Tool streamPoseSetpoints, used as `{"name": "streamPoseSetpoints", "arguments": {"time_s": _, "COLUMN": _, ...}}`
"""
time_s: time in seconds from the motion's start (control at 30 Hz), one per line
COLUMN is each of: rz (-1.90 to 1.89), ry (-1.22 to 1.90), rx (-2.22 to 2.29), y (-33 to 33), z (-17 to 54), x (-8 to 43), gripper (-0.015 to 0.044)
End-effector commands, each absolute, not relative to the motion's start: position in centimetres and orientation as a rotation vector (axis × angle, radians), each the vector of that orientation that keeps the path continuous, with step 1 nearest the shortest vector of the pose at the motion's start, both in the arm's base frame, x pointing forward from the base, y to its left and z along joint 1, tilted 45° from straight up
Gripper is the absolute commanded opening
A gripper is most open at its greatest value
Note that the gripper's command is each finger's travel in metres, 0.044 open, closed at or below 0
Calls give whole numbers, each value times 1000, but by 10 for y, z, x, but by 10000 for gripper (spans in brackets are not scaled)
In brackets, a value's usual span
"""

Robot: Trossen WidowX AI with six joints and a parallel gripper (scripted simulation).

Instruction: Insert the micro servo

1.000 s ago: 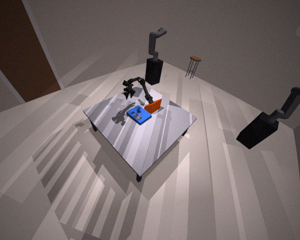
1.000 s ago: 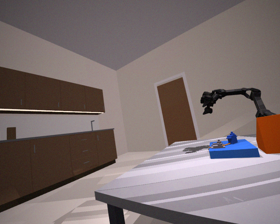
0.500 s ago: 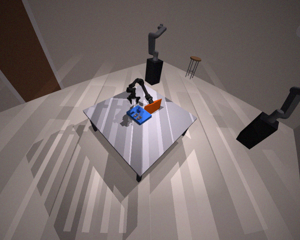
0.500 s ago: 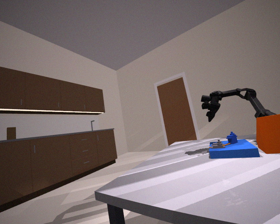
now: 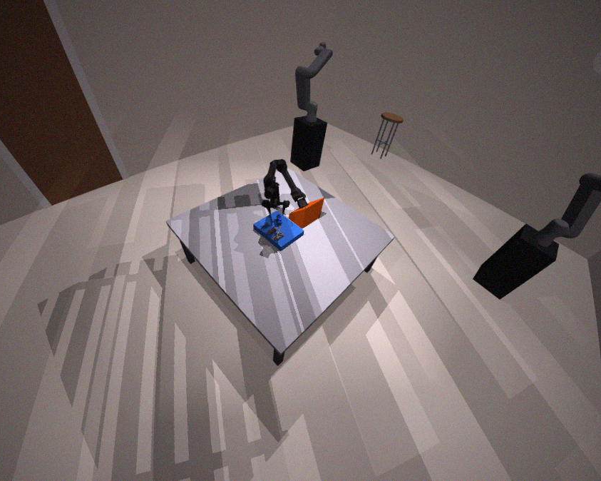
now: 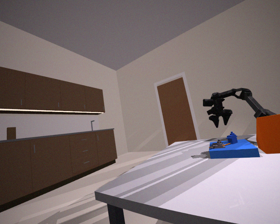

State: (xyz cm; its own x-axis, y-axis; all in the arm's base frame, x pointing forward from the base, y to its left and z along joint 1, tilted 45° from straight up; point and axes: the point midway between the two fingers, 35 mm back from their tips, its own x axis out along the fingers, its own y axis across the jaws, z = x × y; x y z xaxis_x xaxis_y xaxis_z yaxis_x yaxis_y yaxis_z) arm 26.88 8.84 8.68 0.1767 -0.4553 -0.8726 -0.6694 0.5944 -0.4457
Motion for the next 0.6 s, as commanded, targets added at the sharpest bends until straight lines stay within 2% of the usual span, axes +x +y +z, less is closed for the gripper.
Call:
{"name": "streamPoseSetpoints", "arguments": {"time_s": 0.0, "rz": 200, "ry": 1523, "rx": -1156, "y": 79, "z": 75, "x": 257, "gripper": 440}}
{"name": "streamPoseSetpoints", "arguments": {"time_s": 0.3, "rz": 215, "ry": 1631, "rx": -1433, "y": 61, "z": 60, "x": 237, "gripper": 440}}
{"name": "streamPoseSetpoints", "arguments": {"time_s": 0.57, "rz": 216, "ry": 1633, "rx": -1438, "y": 57, "z": 58, "x": 236, "gripper": 440}}
